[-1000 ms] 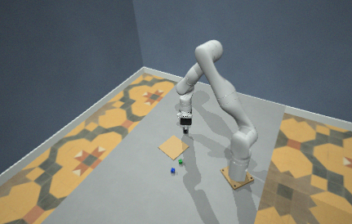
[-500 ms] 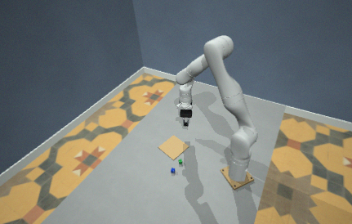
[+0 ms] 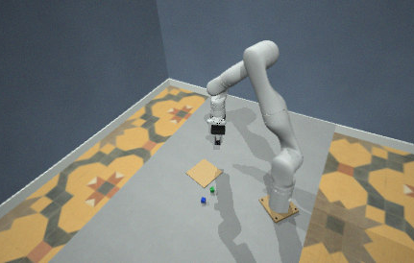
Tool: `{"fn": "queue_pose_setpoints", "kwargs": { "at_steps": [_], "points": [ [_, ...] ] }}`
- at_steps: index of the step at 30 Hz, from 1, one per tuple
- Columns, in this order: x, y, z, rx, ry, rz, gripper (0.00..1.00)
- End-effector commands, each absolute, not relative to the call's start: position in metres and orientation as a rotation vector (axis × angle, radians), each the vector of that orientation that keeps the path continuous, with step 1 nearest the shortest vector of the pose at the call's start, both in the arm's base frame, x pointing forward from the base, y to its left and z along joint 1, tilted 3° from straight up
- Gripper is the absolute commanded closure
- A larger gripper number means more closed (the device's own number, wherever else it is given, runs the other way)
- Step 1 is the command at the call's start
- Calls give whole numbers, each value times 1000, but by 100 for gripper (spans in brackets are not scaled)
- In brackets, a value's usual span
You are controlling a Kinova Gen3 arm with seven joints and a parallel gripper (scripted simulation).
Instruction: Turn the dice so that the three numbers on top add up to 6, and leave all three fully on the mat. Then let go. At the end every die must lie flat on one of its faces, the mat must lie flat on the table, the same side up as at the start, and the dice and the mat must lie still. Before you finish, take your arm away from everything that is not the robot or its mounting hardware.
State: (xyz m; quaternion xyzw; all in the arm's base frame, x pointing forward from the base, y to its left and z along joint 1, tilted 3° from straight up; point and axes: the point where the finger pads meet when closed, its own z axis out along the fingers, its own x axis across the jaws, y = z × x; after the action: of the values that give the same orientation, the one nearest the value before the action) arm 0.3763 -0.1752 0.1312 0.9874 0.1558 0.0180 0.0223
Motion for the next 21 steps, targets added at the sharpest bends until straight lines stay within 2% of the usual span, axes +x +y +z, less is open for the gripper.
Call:
{"fn": "queue_pose_setpoints", "kwargs": {
  "at_steps": [1, 15, 21],
  "points": [
    [377, -175, 132, 3058, 482, 59, 60],
    [376, -142, 132, 3076, 351, 60, 60],
    [370, -102, 132, 3092, 183, 64, 60]
  ]
}}
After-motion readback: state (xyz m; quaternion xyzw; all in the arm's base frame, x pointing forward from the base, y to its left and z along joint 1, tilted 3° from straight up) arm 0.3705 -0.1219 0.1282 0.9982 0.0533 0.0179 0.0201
